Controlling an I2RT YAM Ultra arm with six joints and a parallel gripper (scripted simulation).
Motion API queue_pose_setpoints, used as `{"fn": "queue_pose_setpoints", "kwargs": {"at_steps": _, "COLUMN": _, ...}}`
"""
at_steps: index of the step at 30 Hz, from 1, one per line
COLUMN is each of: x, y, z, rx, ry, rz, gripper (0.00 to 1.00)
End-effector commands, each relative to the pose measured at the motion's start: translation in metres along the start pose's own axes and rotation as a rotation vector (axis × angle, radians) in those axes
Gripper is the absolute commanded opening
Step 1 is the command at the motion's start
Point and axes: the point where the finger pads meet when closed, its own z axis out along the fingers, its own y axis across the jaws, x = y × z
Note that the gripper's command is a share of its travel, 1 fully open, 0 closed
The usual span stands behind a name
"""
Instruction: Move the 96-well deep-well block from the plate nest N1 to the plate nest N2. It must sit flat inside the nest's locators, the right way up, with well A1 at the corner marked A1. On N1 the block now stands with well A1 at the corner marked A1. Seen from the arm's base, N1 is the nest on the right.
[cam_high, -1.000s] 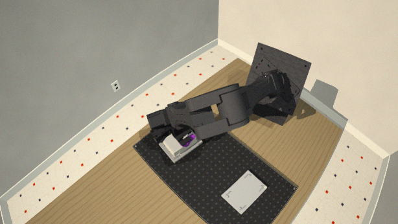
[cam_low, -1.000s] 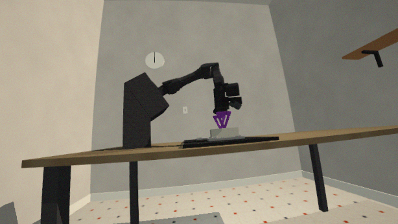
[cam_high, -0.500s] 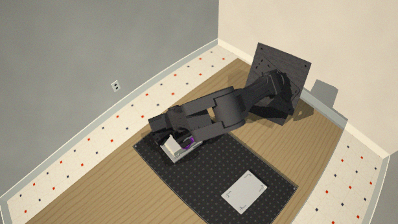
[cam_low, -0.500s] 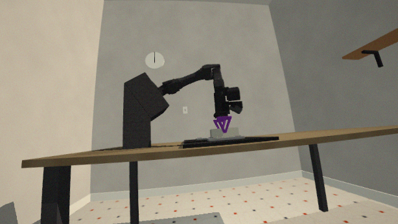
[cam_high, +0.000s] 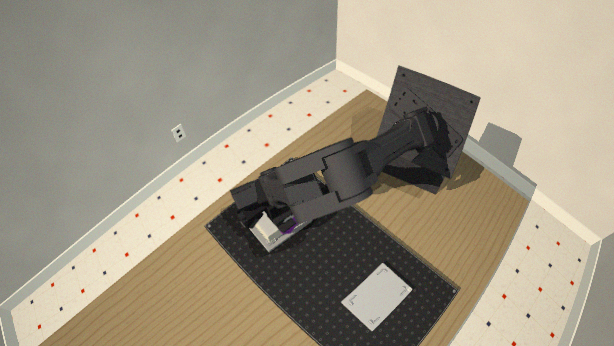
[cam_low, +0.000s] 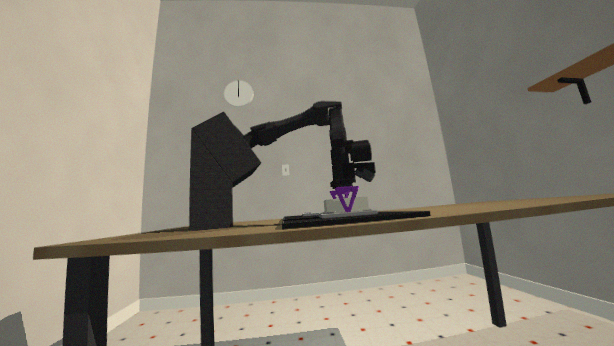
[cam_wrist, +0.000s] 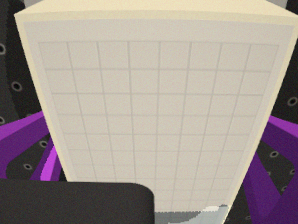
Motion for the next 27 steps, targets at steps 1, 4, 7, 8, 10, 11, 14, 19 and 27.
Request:
{"fn": "queue_pose_setpoints", "kwargs": {"at_steps": 1, "x": -0.0043, "y": -0.0041, "z": -0.0035, "rx": 0.012, "ry": -0.013, "rz": 0.004, "gripper": 1.0}}
{"fn": "queue_pose_setpoints", "kwargs": {"at_steps": 4, "x": -0.0043, "y": -0.004, "z": -0.0034, "rx": 0.012, "ry": -0.013, "rz": 0.004, "gripper": 1.0}}
{"fn": "queue_pose_setpoints", "kwargs": {"at_steps": 7, "x": -0.0043, "y": -0.004, "z": -0.0034, "rx": 0.012, "ry": -0.013, "rz": 0.004, "gripper": 1.0}}
{"fn": "queue_pose_setpoints", "kwargs": {"at_steps": 8, "x": -0.0043, "y": -0.004, "z": -0.0034, "rx": 0.012, "ry": -0.013, "rz": 0.004, "gripper": 1.0}}
{"fn": "queue_pose_setpoints", "kwargs": {"at_steps": 10, "x": -0.0043, "y": -0.004, "z": -0.0034, "rx": 0.012, "ry": -0.013, "rz": 0.004, "gripper": 1.0}}
{"fn": "queue_pose_setpoints", "kwargs": {"at_steps": 11, "x": -0.0043, "y": -0.004, "z": -0.0034, "rx": 0.012, "ry": -0.013, "rz": 0.004, "gripper": 1.0}}
{"fn": "queue_pose_setpoints", "kwargs": {"at_steps": 14, "x": -0.0043, "y": -0.004, "z": -0.0034, "rx": 0.012, "ry": -0.013, "rz": 0.004, "gripper": 0.0}}
{"fn": "queue_pose_setpoints", "kwargs": {"at_steps": 19, "x": -0.0043, "y": -0.004, "z": -0.0034, "rx": 0.012, "ry": -0.013, "rz": 0.004, "gripper": 0.0}}
{"fn": "queue_pose_setpoints", "kwargs": {"at_steps": 27, "x": -0.0043, "y": -0.004, "z": -0.0034, "rx": 0.012, "ry": -0.013, "rz": 0.004, "gripper": 0.0}}
